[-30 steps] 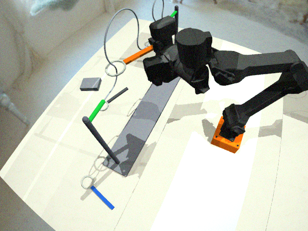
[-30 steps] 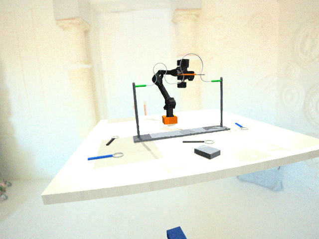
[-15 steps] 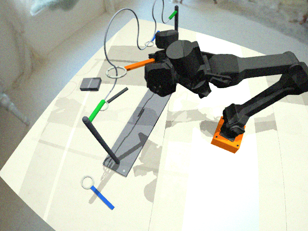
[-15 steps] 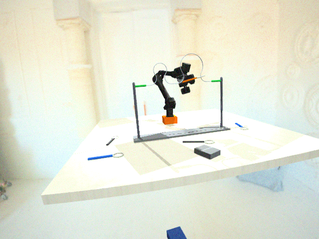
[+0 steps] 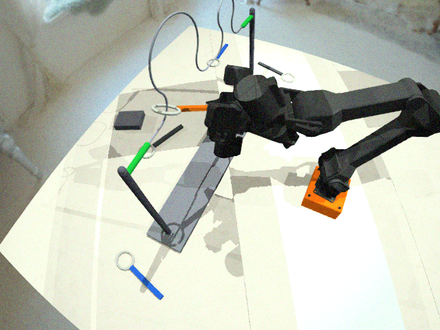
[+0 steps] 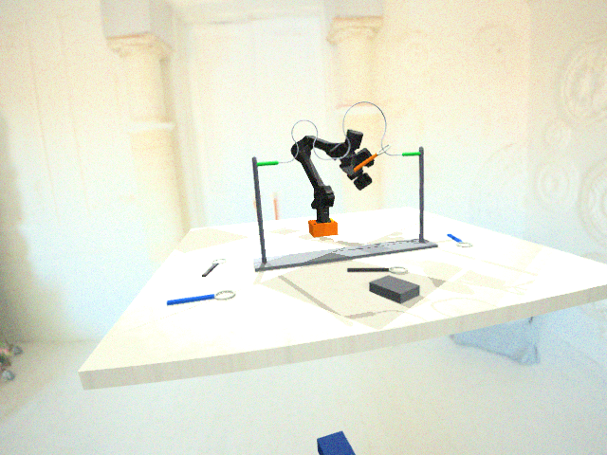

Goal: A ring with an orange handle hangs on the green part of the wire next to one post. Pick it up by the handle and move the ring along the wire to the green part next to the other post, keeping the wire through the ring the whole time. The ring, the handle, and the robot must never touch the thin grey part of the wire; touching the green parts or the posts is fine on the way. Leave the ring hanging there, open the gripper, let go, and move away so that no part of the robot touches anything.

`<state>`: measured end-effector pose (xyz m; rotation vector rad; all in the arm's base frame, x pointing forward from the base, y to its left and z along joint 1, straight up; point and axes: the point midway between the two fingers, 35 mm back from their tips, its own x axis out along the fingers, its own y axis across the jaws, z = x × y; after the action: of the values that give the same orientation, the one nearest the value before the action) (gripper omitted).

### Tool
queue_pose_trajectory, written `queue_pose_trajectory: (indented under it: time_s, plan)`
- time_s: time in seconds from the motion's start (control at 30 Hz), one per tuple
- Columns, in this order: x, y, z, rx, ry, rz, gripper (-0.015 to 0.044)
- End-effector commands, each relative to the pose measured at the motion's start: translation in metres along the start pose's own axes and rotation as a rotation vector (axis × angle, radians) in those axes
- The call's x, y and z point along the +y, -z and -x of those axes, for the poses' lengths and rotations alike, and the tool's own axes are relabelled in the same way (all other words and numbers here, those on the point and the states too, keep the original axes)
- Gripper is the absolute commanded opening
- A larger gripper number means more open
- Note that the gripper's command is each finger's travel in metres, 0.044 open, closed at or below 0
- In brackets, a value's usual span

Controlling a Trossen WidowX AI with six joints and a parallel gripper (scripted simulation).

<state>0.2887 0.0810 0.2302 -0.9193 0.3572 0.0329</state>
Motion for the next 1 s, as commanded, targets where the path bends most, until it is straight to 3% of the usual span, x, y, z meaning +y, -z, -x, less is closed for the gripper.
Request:
queue_pose_trajectory:
  time_s: [0.0, 0.97]
  plan:
    - [0.018, 0.001, -0.002, -0.010, -0.047, -0.088, -0.0150]
    - [0.115, -0.038, 0.004, -0.083, -0.316, -0.682, -0.0150]
